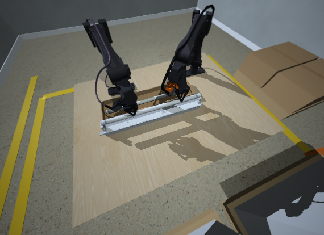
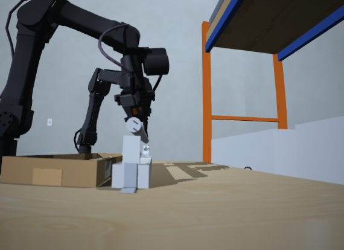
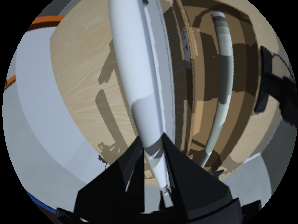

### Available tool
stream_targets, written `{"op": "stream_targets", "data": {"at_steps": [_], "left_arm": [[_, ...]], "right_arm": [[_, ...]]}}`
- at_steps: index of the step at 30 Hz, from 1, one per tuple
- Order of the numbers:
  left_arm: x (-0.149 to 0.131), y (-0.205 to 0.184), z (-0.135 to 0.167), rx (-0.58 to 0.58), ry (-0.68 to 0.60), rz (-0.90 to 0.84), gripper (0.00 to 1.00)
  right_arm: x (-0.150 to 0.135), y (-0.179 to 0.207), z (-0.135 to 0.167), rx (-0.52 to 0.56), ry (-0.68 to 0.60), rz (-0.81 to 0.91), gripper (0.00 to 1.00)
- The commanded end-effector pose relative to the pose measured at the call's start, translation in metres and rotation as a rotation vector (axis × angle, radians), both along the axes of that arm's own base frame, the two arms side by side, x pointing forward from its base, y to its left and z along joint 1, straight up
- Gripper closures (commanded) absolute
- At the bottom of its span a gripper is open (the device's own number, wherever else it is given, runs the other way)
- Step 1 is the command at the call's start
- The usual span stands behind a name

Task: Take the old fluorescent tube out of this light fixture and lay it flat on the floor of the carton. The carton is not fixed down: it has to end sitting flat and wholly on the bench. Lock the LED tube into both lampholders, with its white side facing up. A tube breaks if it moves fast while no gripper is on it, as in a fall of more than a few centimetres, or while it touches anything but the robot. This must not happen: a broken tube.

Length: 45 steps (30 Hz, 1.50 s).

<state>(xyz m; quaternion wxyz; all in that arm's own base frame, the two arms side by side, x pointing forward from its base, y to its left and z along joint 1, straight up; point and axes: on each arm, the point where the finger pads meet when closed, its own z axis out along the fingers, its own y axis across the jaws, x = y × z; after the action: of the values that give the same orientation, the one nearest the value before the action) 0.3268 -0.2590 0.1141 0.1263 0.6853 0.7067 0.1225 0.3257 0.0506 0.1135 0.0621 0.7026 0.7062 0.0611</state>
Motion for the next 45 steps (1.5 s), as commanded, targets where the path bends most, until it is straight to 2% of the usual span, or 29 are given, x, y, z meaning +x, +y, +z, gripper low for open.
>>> {"op": "stream_targets", "data": {"at_steps": [1,4,8,10,13,15,16,17,20,21,22,23,25,26,27,32,35,38,40,42,43,45], "left_arm": [[0.0,-0.003,0.005,-0.028,-0.02,0.001,0.89],[0.007,-0.009,0.013,-0.045,-0.041,0.001,0.89],[0.005,-0.007,0.008,-0.034,-0.03,0.0,0.89],[0.0,-0.003,-0.007,-0.005,-0.002,-0.001,0.89],[0.008,-0.01,0.02,-0.054,-0.058,-0.001,0.89],[0.003,-0.006,0.013,-0.041,-0.044,-0.002,0.89],[0.0,-0.004,0.005,-0.027,-0.026,-0.003,0.89],[0.003,-0.007,0.01,-0.039,-0.039,-0.004,0.89],[0.002,-0.007,0.005,-0.031,-0.029,-0.006,0.89],[-0.001,-0.004,-0.002,-0.019,-0.015,-0.007,0.89],[0.003,-0.008,0.005,-0.033,-0.031,-0.006,0.89],[0.006,-0.01,0.01,-0.04,-0.045,-0.005,0.89],[0.006,-0.01,0.01,-0.04,-0.045,-0.005,0.89],[0.004,-0.006,0.001,-0.025,-0.026,-0.002,0.89],[-0.001,-0.004,-0.008,-0.007,-0.009,-0.008,0.89],[0.006,-0.007,0.009,-0.043,-0.047,-0.003,0.89],[0.001,-0.002,-0.008,-0.012,-0.014,-0.003,0.89],[0.002,-0.002,-0.005,-0.016,-0.024,-0.003,0.89],[0.007,-0.007,0.008,-0.043,-0.05,-0.002,0.89],[0.007,-0.007,0.008,-0.043,-0.05,-0.002,0.89],[0.004,-0.003,-0.007,-0.017,-0.024,-0.002,0.89],[0.005,-0.004,-0.007,-0.019,-0.026,-0.004,0.89]], "right_arm": [[0.004,-0.003,0.015,0.004,-0.032,-0.012,0.89],[0.002,-0.005,0.012,-0.001,-0.023,-0.016,0.89],[0.0,-0.005,0.009,-0.001,-0.016,-0.016,0.89],[-0.002,-0.006,0.001,-0.001,-0.009,-0.019,0.89],[0.004,-0.003,0.005,-0.003,-0.031,-0.008,0.89],[-0.003,-0.004,-0.006,-0.008,0.0,-0.008,0.89],[-0.002,-0.002,-0.003,0.002,-0.002,-0.006,0.89],[0.002,-0.001,0.002,0.005,-0.015,-0.006,0.89],[-0.004,-0.004,-0.012,-0.009,0.013,-0.008,0.89],[-0.001,-0.003,-0.006,-0.006,0.008,-0.008,0.89],[0.003,-0.002,-0.003,-0.003,-0.015,-0.007,0.89],[-0.005,-0.004,-0.001,-0.008,0.001,-0.009,0.89],[-0.005,-0.004,-0.001,-0.008,0.001,-0.009,0.89],[0.001,-0.001,-0.003,-0.001,-0.019,-0.004,0.89],[-0.003,-0.004,-0.005,-0.004,-0.016,-0.009,0.89],[0.001,-0.005,-0.006,-0.006,-0.017,-0.012,0.89],[0.0,-0.005,-0.013,-0.005,-0.001,-0.012,0.89],[-0.002,-0.007,-0.017,-0.01,0.008,-0.014,0.89],[-0.004,-0.002,-0.009,-0.01,0.01,0.0,0.89],[-0.004,-0.002,-0.009,-0.01,0.01,0.0,0.89],[0.001,-0.001,-0.012,-0.004,-0.014,0.0,0.89],[-0.002,-0.001,-0.017,-0.01,0.006,0.004,0.89]]}}
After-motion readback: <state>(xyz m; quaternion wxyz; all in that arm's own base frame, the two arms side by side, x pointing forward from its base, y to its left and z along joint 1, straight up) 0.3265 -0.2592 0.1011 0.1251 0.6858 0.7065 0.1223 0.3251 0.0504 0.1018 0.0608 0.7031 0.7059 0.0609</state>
